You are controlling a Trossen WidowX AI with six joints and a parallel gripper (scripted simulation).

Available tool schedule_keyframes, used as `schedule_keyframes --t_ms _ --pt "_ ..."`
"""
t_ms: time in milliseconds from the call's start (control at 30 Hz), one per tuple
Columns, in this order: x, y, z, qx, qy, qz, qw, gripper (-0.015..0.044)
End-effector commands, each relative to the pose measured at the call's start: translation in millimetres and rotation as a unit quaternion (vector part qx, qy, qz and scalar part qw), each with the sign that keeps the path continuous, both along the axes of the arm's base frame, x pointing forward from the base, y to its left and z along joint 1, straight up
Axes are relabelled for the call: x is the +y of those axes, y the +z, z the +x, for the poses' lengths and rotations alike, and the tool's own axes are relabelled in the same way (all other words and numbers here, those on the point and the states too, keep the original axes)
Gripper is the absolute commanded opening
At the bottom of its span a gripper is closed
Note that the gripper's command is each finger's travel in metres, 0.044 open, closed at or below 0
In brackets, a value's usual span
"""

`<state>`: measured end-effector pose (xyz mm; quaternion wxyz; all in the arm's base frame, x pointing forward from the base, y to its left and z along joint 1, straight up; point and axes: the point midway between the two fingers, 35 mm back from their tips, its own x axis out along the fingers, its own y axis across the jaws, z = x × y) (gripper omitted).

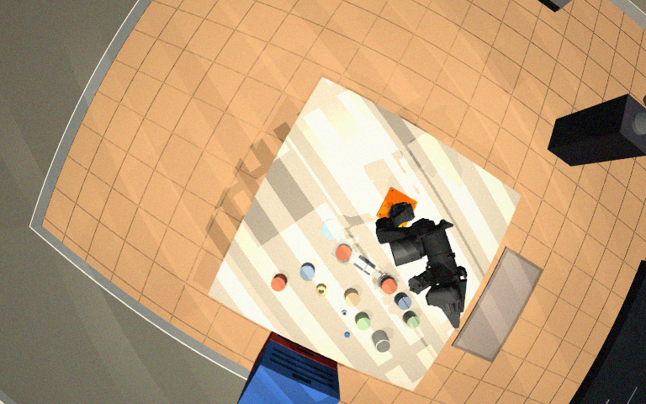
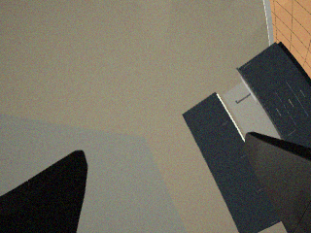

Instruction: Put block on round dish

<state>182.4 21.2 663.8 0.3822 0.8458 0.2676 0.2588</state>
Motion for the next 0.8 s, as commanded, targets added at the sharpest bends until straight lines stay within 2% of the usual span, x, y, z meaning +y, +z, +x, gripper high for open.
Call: schedule_keyframes --t_ms 0,133,433,767 --pt "-0.2 0.2 -0.3 -0.001 -0.001 0.001 1.0 0.0426" --pt "-4.0 3.5 -6.2 -0.018 -0.027 0.018 0.999 0.044" --pt "-5.4 9.4 -28.9 -0.124 -0.116 -0.049 0.984 0.044" --pt "6.7 6.6 -50.5 -0.228 -0.2 -0.145 0.942 0.044"
